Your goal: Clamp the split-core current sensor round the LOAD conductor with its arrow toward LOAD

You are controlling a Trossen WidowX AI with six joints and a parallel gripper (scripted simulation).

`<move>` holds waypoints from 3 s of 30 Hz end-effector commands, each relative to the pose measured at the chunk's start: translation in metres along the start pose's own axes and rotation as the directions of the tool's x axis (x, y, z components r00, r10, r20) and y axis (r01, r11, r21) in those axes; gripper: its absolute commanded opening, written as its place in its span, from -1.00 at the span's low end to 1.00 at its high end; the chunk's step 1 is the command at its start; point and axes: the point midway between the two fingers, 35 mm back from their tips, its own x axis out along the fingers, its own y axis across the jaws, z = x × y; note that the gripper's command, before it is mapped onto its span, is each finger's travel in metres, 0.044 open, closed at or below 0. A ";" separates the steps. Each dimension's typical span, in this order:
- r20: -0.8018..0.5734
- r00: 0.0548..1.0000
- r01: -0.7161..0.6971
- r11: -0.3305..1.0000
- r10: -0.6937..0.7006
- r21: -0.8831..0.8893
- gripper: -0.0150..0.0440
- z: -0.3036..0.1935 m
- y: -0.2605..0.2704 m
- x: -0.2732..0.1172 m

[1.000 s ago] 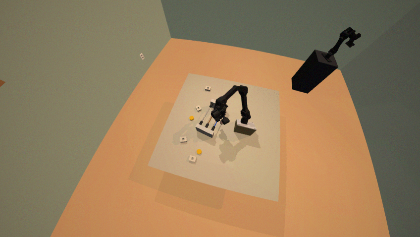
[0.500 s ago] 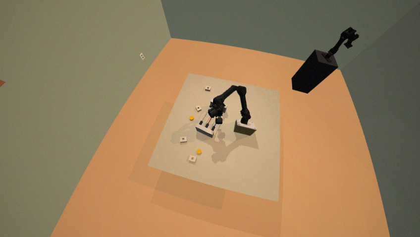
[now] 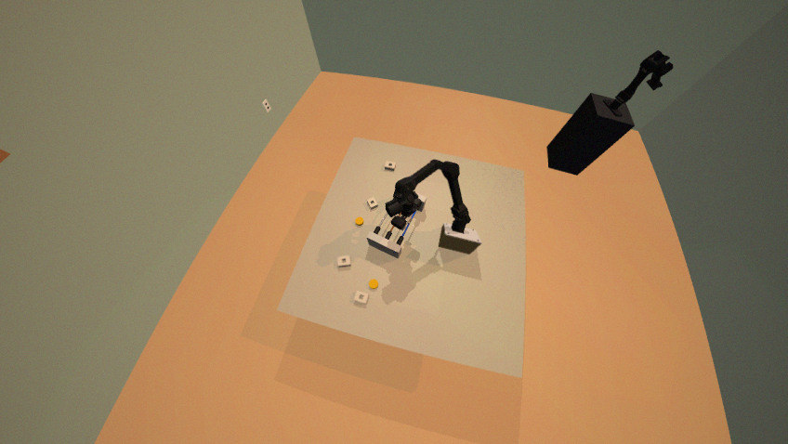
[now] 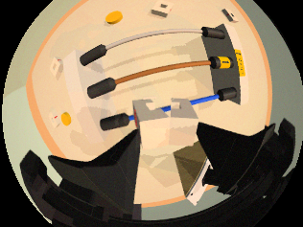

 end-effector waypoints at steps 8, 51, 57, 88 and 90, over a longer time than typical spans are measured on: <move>0.010 1.000 -0.005 0.921 0.001 0.389 -0.49 0.018 0.002 0.000; 0.013 1.000 -0.012 0.156 -0.006 0.988 -0.49 0.061 0.002 0.028; 0.013 1.000 -0.012 0.156 -0.006 0.988 -0.49 0.061 0.002 0.037; 0.006 1.000 -0.005 0.151 -0.006 0.989 -0.49 0.060 0.001 0.059; 0.006 1.000 -0.005 0.151 -0.006 0.989 -0.49 0.060 0.001 0.059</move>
